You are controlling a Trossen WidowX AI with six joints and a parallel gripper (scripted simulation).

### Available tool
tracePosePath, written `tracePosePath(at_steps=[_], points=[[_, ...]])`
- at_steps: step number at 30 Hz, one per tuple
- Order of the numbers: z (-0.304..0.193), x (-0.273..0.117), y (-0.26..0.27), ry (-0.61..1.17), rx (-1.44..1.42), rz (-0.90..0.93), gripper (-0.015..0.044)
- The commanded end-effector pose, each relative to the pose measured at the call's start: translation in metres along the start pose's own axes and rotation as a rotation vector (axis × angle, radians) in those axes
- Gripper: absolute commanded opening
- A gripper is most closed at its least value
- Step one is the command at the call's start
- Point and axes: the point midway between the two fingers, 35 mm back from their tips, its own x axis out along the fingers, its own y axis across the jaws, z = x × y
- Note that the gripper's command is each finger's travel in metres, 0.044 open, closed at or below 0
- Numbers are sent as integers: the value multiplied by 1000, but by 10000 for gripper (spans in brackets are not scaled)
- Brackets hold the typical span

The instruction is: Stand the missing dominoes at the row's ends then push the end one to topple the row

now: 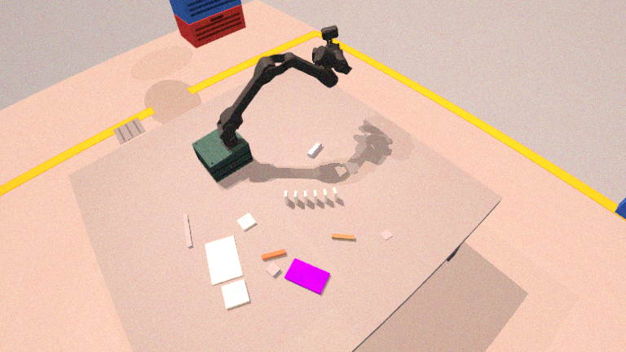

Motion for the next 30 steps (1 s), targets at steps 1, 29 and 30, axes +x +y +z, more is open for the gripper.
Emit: tracePosePath(at_steps=[1, 29, 30], points=[[-1, -1, 0, 4, 2, -1, 374], [-46, -392, 5, 1335, 420, -60, 0], [-38, -408, 9, 1388, 439, -51, 0]])
